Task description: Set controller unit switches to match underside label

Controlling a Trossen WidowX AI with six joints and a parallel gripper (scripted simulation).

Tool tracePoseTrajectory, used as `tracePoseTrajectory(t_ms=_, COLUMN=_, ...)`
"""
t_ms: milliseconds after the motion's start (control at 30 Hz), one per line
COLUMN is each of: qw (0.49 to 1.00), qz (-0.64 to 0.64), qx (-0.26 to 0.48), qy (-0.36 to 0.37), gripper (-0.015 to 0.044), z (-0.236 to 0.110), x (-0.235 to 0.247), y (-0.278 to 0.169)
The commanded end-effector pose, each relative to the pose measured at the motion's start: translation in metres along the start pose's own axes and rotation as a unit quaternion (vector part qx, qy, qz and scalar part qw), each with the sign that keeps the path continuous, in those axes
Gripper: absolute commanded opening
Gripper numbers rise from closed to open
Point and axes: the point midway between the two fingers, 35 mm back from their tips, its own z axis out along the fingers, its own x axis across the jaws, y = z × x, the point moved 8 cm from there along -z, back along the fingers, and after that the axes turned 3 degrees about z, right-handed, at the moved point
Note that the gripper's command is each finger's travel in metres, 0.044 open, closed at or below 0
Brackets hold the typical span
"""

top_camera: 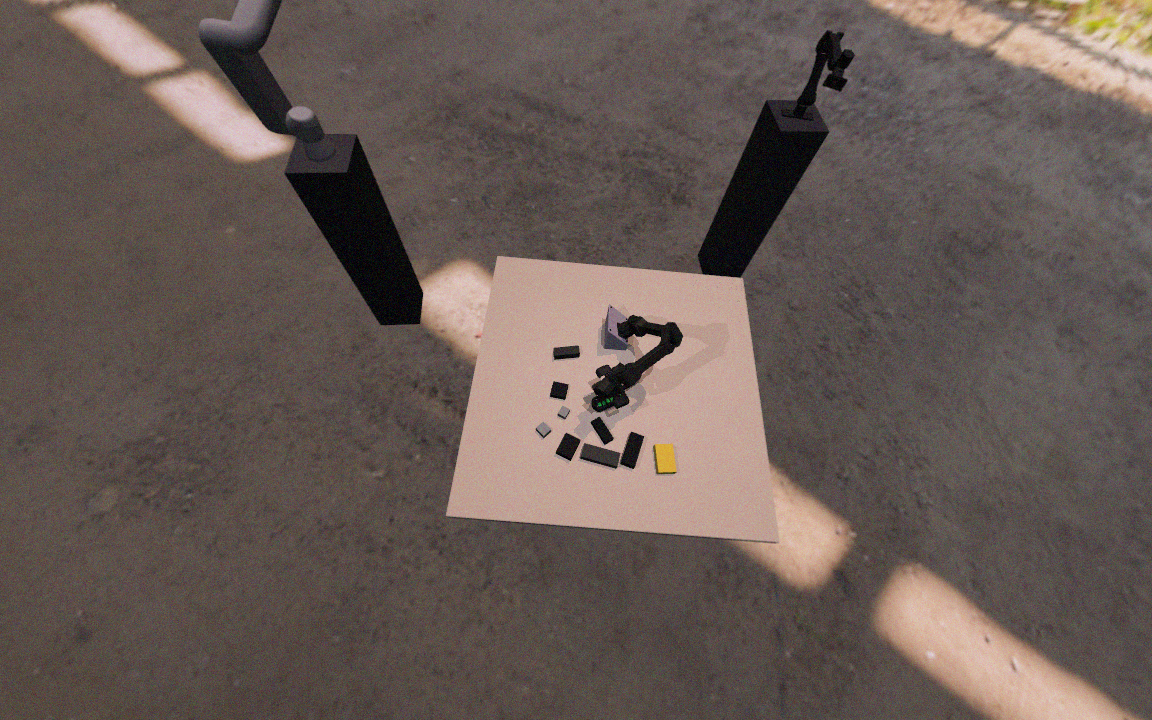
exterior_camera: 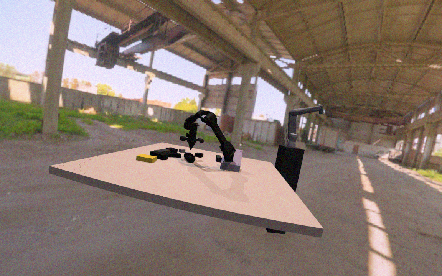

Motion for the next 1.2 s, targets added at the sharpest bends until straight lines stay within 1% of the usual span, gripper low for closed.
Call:
tracePoseTrajectory(t_ms=0, qw=1.0, qz=0.001, qx=0.001, qy=0.001, gripper=0.0, z=0.0, x=0.0, y=-0.001)
tracePoseTrajectory(t_ms=367, qw=1.0, qz=0.002, qx=0.003, qy=-0.002, gripper=0.0, z=0.002, x=0.001, y=-0.002)
tracePoseTrajectory(t_ms=567, qw=0.997, qz=-0.003, qx=0.0, qy=-0.083, gripper=0.0, z=0.026, x=0.055, y=-0.005)
tracePoseTrajectory(t_ms=633, qw=0.995, qz=0.0, qx=-0.001, qy=-0.099, gripper=0.0, z=0.031, x=0.067, y=-0.007)
tracePoseTrajectory(t_ms=900, qw=0.995, qz=0.0, qx=-0.002, qy=-0.101, gripper=0.0, z=0.033, x=0.068, y=-0.007)
tracePoseTrajectory(t_ms=1167, qw=0.995, qz=0.0, qx=-0.002, qy=-0.101, gripper=0.0, z=0.046, x=0.069, y=-0.007)
